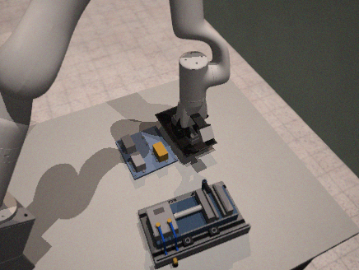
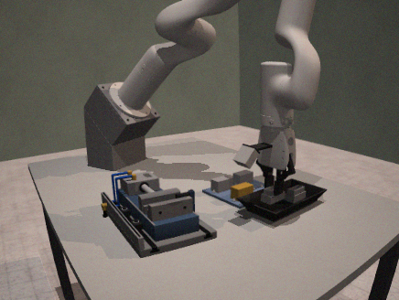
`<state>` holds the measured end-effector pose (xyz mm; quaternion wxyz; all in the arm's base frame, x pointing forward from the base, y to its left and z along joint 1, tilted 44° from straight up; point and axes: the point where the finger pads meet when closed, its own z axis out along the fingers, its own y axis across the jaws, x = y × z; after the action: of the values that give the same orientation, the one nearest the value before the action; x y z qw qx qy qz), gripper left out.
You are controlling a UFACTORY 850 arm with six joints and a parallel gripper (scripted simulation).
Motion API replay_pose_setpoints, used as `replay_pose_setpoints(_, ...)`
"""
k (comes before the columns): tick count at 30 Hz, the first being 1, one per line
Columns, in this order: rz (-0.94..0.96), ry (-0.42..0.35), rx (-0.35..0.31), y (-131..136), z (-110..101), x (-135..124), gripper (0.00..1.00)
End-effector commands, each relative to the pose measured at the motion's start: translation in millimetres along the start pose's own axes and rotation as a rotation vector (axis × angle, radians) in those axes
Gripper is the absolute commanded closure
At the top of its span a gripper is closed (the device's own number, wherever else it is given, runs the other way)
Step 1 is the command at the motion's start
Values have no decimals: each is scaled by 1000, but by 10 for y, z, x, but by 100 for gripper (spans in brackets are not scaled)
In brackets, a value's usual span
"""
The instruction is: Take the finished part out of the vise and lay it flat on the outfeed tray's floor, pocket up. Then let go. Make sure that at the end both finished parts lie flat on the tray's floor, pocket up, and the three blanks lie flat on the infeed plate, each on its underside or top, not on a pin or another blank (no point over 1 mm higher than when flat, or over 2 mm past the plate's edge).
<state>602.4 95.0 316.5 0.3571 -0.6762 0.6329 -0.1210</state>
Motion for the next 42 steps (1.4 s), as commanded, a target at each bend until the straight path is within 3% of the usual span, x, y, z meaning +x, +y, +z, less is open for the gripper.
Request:
replay_pose_setpoints(1, 0, 0, 2, -7, 42, 0, 100)
replay_pose_setpoints(42, 0, 0, 2, -7, 131, 0, 100)
